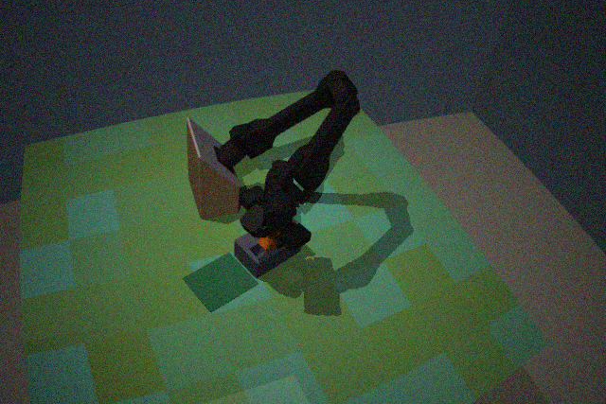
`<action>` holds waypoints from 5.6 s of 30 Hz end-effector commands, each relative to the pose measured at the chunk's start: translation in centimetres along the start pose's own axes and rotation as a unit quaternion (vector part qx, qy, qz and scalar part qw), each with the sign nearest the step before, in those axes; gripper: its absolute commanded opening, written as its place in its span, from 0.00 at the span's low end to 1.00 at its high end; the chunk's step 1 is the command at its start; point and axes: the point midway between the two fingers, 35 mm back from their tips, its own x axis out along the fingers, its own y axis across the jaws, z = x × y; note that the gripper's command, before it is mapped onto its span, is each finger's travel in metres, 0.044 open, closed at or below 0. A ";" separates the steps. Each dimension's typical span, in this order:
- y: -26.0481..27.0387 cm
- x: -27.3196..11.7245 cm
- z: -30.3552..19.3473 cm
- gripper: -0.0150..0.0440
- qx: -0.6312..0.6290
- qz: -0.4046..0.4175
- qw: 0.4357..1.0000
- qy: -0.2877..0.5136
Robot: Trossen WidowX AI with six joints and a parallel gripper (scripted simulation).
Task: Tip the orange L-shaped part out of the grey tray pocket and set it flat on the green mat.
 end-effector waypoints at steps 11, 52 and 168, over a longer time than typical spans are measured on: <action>-0.1 1.5 -0.1 0.68 0.000 0.000 1.000 0.002; -0.3 -1.1 -0.1 0.25 0.004 -0.001 1.000 0.003; -1.9 -3.9 16.5 0.25 0.002 -0.001 1.000 -0.001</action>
